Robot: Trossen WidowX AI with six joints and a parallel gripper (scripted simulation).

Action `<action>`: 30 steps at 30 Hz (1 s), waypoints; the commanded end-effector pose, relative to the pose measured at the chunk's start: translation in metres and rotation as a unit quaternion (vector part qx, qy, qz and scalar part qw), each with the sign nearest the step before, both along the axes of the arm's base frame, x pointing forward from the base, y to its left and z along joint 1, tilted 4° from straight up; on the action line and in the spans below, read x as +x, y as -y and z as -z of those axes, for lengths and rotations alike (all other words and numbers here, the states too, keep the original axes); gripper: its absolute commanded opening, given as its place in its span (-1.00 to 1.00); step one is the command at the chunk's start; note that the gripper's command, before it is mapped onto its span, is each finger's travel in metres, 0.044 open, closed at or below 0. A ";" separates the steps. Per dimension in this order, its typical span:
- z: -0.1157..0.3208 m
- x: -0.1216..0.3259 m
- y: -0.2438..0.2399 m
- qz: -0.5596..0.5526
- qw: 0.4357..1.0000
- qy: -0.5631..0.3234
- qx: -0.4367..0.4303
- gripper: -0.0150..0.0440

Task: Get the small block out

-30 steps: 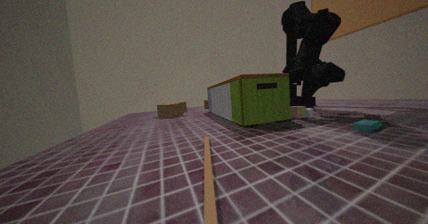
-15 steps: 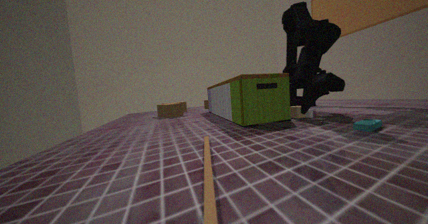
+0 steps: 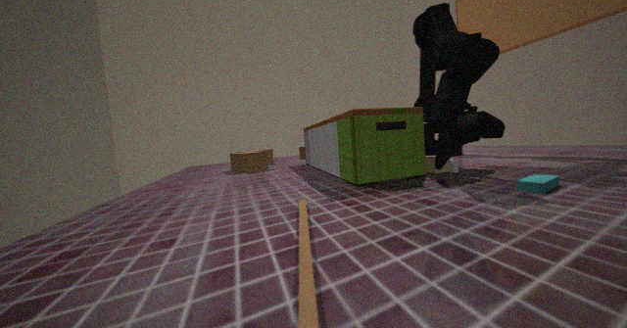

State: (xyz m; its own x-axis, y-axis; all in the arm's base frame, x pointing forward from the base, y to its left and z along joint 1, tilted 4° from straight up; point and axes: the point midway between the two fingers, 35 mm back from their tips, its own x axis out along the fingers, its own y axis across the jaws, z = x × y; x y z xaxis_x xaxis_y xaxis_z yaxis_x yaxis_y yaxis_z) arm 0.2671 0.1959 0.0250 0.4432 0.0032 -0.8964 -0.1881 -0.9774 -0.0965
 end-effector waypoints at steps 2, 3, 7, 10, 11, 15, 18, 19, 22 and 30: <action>-0.016 0.001 0.000 0.002 1.000 0.002 0.000 -0.49; -0.023 0.001 0.001 0.001 1.000 0.002 0.000 -0.49; -0.052 -0.001 0.004 0.000 1.000 0.001 0.001 -0.49; -0.062 -0.003 0.005 0.000 1.000 0.001 0.001 -0.49; -0.062 -0.003 0.005 0.000 1.000 0.001 0.001 -0.49; -0.070 -0.003 0.013 -0.023 1.000 -0.002 0.002 -0.49; -0.080 -0.004 0.022 -0.050 0.999 -0.003 0.003 -0.49; -0.083 -0.005 0.025 -0.060 0.998 -0.003 0.004 -0.49; -0.093 -0.007 0.034 -0.088 0.996 -0.001 0.005 -0.49; -0.116 -0.016 0.056 -0.163 0.986 0.013 0.007 -0.49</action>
State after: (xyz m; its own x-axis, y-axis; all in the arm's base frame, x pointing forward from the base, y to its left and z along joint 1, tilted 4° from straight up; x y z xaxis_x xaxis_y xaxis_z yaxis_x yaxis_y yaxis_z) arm 0.2553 0.1457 0.1344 0.4374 0.1365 -0.8889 0.0911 -0.9901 -0.1072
